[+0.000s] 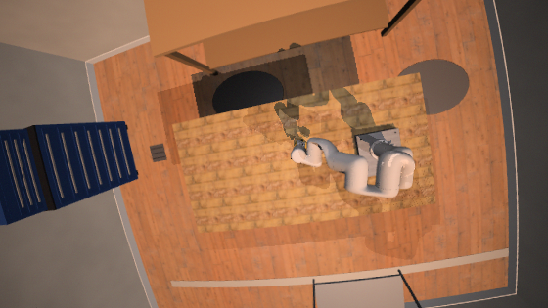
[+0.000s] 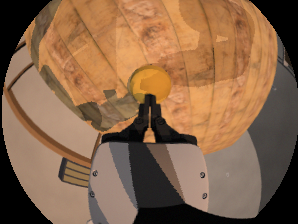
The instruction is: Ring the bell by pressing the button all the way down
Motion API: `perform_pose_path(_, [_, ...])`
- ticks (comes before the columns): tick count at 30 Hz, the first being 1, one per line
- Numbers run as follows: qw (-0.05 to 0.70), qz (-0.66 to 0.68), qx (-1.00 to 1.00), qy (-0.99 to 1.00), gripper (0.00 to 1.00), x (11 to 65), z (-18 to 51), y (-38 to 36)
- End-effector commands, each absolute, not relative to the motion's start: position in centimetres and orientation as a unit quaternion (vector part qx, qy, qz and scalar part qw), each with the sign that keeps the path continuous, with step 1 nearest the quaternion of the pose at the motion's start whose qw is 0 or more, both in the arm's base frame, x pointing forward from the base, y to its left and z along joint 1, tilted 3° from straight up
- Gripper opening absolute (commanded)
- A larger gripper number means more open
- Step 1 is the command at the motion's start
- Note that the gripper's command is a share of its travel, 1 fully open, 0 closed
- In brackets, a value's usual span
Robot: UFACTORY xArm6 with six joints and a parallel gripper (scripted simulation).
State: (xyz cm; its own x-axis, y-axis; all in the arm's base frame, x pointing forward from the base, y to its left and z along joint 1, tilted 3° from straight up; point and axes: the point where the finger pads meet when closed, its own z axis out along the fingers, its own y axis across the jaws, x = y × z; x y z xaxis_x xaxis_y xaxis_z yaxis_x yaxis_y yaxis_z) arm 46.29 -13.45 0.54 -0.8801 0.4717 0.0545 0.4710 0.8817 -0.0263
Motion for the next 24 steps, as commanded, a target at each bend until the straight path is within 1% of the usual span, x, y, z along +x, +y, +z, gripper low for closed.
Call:
perform_pose_path(1, [0.027,0.006,-0.243,-0.97,0.0,46.5,1.5,-13.5])
perform_pose_path(24, [0.027,0.006,-0.243,-0.97,0.0,46.8,6.4,-13.5])
